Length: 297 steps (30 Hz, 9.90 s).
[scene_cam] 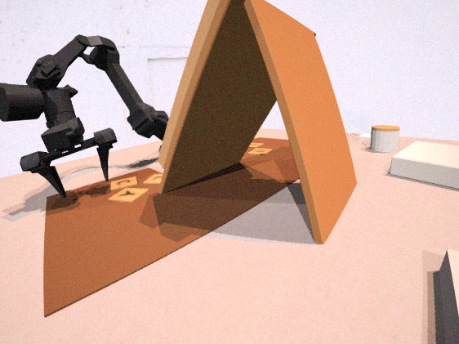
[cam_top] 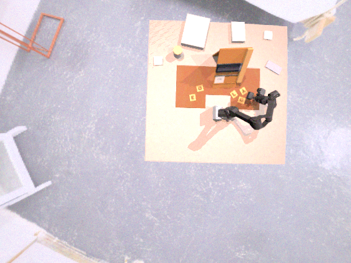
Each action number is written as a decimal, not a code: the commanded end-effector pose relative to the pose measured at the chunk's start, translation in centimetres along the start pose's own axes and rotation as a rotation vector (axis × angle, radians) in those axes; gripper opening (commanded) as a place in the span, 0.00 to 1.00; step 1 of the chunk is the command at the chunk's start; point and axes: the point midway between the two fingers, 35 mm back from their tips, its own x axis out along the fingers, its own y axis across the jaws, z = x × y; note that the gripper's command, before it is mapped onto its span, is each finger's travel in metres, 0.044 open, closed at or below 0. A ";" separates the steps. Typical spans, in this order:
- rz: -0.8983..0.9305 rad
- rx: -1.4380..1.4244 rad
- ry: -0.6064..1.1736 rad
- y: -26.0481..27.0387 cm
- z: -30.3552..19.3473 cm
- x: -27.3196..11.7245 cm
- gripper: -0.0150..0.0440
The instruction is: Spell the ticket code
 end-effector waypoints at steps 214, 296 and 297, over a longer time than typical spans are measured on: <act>0.169 -2.087 0.246 47.7 -5.8 6.2 0.31; -0.016 -1.191 -0.318 50.9 1.5 -0.1 0.25; -0.015 -1.160 -0.333 51.0 1.7 -0.3 0.25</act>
